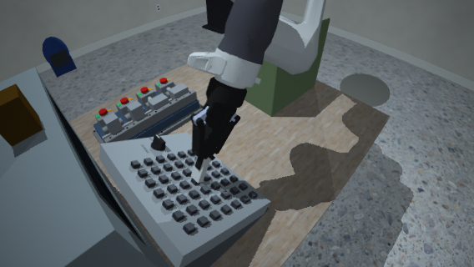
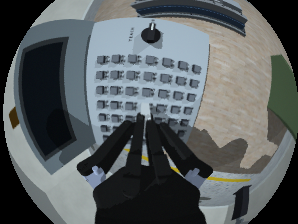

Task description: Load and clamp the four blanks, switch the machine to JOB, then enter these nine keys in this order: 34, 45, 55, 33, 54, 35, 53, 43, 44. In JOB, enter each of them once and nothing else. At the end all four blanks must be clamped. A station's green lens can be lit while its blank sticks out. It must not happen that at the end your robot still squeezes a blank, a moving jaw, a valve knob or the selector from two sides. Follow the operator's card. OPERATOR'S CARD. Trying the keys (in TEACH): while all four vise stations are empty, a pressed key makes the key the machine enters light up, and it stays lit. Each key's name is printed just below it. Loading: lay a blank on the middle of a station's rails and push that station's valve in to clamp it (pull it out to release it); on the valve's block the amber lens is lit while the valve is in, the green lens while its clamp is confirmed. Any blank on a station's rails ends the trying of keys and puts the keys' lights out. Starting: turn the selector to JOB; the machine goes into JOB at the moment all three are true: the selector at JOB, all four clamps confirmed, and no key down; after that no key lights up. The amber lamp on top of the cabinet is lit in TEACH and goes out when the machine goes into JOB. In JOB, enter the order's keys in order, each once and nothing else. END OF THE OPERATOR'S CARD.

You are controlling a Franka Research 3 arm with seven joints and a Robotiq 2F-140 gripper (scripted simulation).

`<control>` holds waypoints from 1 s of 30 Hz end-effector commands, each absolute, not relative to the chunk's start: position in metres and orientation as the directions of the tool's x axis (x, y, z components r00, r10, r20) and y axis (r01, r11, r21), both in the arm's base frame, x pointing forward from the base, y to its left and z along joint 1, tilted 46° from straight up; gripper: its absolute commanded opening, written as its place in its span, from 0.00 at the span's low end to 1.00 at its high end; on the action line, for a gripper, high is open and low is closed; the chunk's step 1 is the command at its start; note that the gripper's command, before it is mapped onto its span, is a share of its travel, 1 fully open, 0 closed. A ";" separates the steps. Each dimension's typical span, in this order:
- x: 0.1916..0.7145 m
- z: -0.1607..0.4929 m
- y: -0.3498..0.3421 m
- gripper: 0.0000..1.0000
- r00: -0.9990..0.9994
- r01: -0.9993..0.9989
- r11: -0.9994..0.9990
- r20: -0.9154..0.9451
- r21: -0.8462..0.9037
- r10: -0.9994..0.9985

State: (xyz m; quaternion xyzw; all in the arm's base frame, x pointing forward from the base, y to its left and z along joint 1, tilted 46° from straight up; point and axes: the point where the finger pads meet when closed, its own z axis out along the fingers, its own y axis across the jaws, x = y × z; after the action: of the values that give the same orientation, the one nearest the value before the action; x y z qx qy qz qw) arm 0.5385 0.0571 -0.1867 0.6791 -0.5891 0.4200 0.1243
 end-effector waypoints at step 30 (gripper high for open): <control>0.526 -0.162 0.068 0.00 -0.043 -0.905 -0.278 0.720 -0.321 -0.692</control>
State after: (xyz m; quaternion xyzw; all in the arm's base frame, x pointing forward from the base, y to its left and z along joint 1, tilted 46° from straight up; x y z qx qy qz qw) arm 0.5255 0.0713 -0.1670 0.6789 -0.5890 0.4198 0.1265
